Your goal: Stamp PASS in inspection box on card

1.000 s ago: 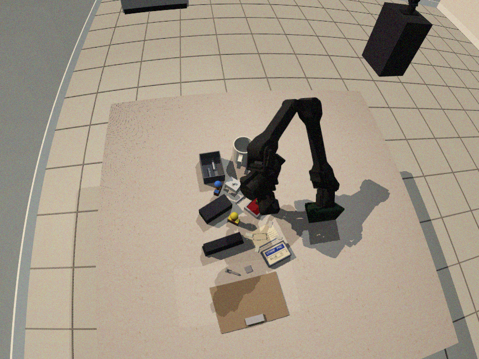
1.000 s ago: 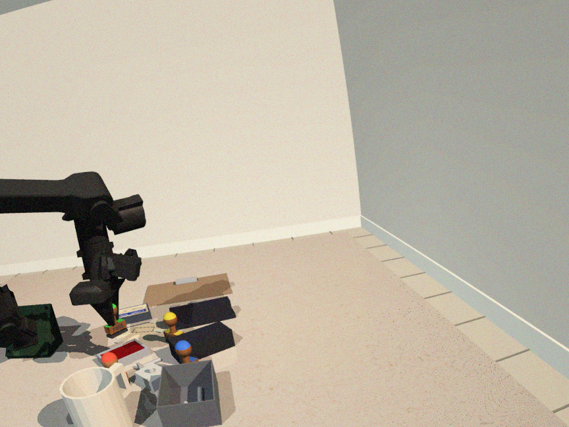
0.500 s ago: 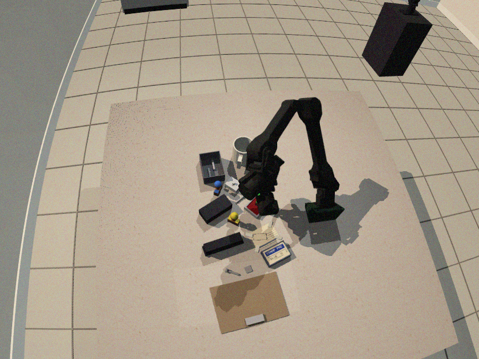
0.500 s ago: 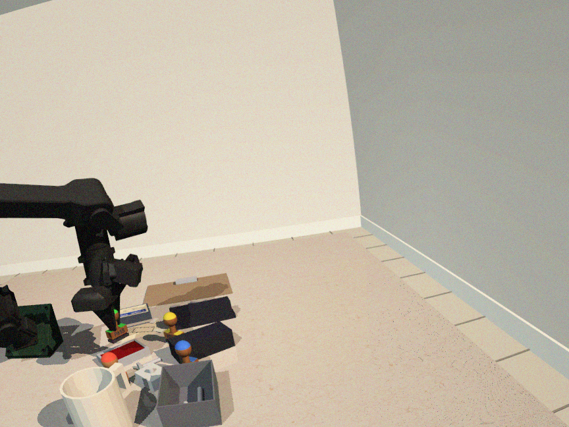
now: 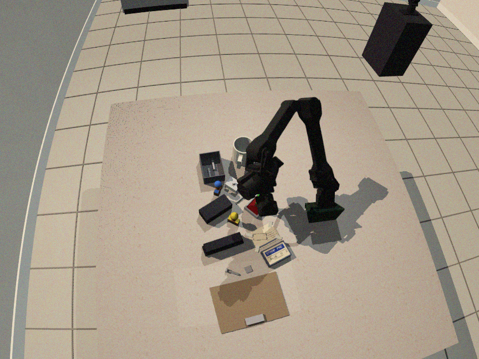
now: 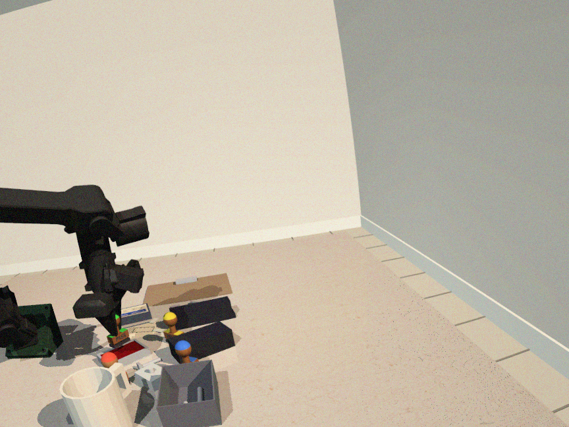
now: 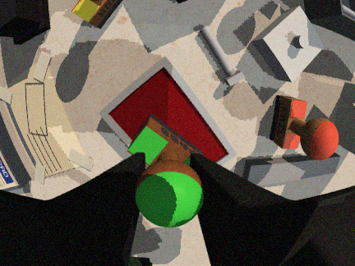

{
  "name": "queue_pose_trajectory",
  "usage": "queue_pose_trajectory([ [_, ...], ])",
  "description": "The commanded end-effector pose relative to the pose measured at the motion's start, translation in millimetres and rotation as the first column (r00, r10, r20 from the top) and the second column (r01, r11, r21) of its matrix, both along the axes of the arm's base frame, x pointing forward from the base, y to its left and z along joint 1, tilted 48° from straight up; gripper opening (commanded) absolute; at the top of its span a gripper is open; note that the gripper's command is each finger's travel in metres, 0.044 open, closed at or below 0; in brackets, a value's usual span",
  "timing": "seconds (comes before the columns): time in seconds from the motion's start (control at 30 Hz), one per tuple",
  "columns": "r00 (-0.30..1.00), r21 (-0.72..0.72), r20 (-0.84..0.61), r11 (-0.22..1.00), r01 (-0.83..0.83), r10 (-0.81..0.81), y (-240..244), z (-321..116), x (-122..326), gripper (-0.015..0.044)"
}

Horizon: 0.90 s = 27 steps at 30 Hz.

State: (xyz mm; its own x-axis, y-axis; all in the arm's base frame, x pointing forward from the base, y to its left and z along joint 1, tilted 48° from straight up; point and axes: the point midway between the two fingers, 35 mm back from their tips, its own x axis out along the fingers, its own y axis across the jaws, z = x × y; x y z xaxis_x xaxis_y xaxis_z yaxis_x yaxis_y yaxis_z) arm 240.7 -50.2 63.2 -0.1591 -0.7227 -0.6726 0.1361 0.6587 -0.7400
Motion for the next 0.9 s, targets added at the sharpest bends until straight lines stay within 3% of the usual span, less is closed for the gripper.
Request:
queue_pose_trajectory([
  [0.0,1.0,0.003,0.005,1.0,-0.002,0.002,-3,0,0,0.0],
  [0.87,1.0,0.015,0.004,1.0,0.0,0.0,-14,-8,-3,0.0],
])
